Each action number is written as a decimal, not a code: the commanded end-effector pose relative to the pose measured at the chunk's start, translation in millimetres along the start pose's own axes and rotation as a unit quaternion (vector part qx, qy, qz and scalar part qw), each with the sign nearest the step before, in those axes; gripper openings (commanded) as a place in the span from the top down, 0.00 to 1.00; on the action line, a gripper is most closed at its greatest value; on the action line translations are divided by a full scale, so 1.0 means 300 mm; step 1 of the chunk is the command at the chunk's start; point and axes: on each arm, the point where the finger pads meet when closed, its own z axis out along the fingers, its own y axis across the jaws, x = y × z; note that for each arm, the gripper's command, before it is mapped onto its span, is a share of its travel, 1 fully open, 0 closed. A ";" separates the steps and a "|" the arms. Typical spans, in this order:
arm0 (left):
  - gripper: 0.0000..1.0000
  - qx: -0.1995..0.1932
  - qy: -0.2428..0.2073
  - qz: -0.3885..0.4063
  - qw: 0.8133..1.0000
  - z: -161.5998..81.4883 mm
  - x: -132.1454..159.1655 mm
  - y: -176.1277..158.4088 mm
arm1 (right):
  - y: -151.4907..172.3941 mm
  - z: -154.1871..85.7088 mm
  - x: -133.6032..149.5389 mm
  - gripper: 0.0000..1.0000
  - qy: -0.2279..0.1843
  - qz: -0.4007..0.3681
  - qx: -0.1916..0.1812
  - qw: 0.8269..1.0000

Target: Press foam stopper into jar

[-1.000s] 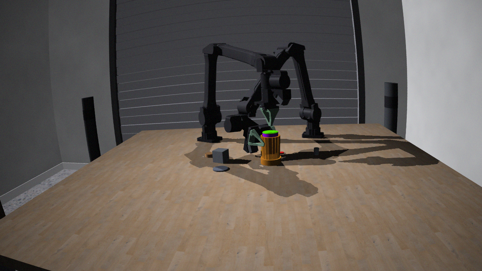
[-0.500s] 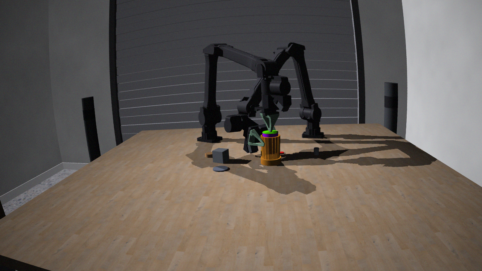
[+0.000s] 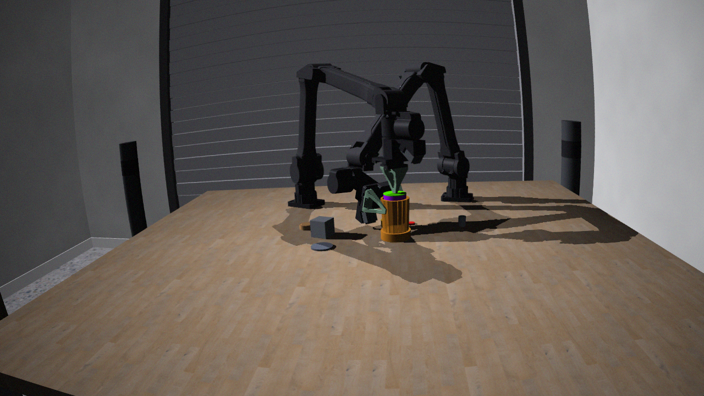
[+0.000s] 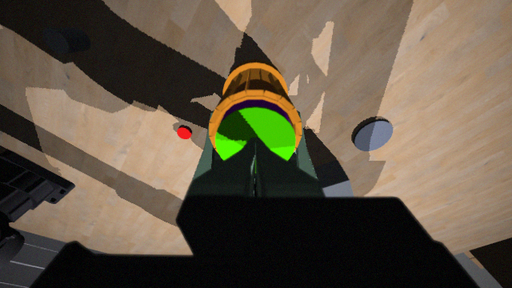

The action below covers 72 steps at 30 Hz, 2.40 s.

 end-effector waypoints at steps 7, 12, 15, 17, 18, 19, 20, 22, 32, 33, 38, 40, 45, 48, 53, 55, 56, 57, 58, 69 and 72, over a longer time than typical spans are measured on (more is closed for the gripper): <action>0.36 -0.019 0.005 -0.017 1.000 -0.044 0.070 0.062 | -0.012 0.059 -0.023 1.00 0.004 0.003 0.000 1.000; 0.36 -0.019 0.005 -0.017 1.000 -0.044 0.070 0.062 | -0.012 0.069 -0.021 1.00 0.006 0.003 0.000 1.000; 0.36 -0.019 0.005 -0.017 1.000 -0.044 0.070 0.062 | -0.012 0.074 -0.020 1.00 0.006 0.003 0.000 1.000; 0.36 -0.019 0.005 -0.017 1.000 -0.044 0.070 0.062 | -0.012 0.075 -0.020 1.00 0.006 0.003 0.000 1.000; 0.36 -0.019 0.005 -0.017 1.000 -0.044 0.070 0.062 | -0.012 0.075 -0.020 1.00 0.006 0.003 0.000 1.000; 0.36 -0.019 0.005 -0.017 1.000 -0.044 0.070 0.062 | -0.008 0.074 -0.015 1.00 0.010 0.002 0.000 1.000; 0.36 -0.019 0.005 -0.017 1.000 -0.044 0.070 0.062 | -0.012 0.080 -0.020 1.00 0.006 0.003 0.000 1.000; 0.36 -0.019 0.005 -0.017 1.000 -0.044 0.070 0.062 | -0.012 0.081 -0.020 1.00 0.007 0.003 0.000 1.000; 0.36 -0.019 0.005 -0.017 1.000 -0.044 0.070 0.062 | -0.011 0.104 -0.017 1.00 0.010 0.003 0.001 1.000; 0.36 -0.019 0.005 -0.017 1.000 -0.044 0.070 0.062 | -0.011 0.105 -0.017 1.00 0.010 0.003 0.001 1.000; 0.36 -0.019 0.005 -0.017 1.000 -0.044 0.070 0.062 | -0.011 0.112 -0.016 1.00 0.011 0.003 0.001 1.000; 0.36 -0.019 0.005 -0.017 1.000 -0.044 0.070 0.062 | -0.011 0.118 -0.015 1.00 0.012 0.003 0.001 1.000; 0.36 -0.019 0.005 -0.017 1.000 -0.044 0.070 0.062 | -0.011 0.127 -0.014 1.00 0.013 0.003 0.001 1.000; 0.36 -0.019 0.005 -0.017 1.000 -0.044 0.070 0.062 | -0.010 0.134 -0.013 1.00 0.014 0.003 0.001 1.000; 0.36 -0.019 0.005 -0.017 1.000 -0.044 0.070 0.062 | -0.007 0.139 -0.012 1.00 0.016 0.002 0.001 1.000; 0.36 -0.019 0.005 -0.017 1.000 -0.044 0.070 0.062 | -0.010 0.148 -0.011 1.00 0.016 0.003 0.001 1.000; 0.36 -0.019 0.005 -0.017 1.000 -0.044 0.070 0.062 | -0.010 0.149 -0.011 1.00 0.016 0.003 0.001 1.000; 0.36 -0.019 0.005 -0.017 1.000 -0.044 0.070 0.062 | -0.010 0.153 -0.011 1.00 0.018 0.003 0.001 1.000; 0.36 -0.019 0.005 -0.017 1.000 -0.044 0.070 0.062 | -0.010 0.155 -0.010 1.00 0.018 0.003 0.001 1.000; 0.36 -0.019 0.005 -0.017 1.000 -0.044 0.070 0.062 | -0.009 0.175 -0.008 1.00 0.021 0.003 0.001 1.000; 0.36 -0.019 0.005 -0.017 1.000 -0.044 0.070 0.062 | -0.009 0.182 -0.007 1.00 0.022 0.003 0.001 1.000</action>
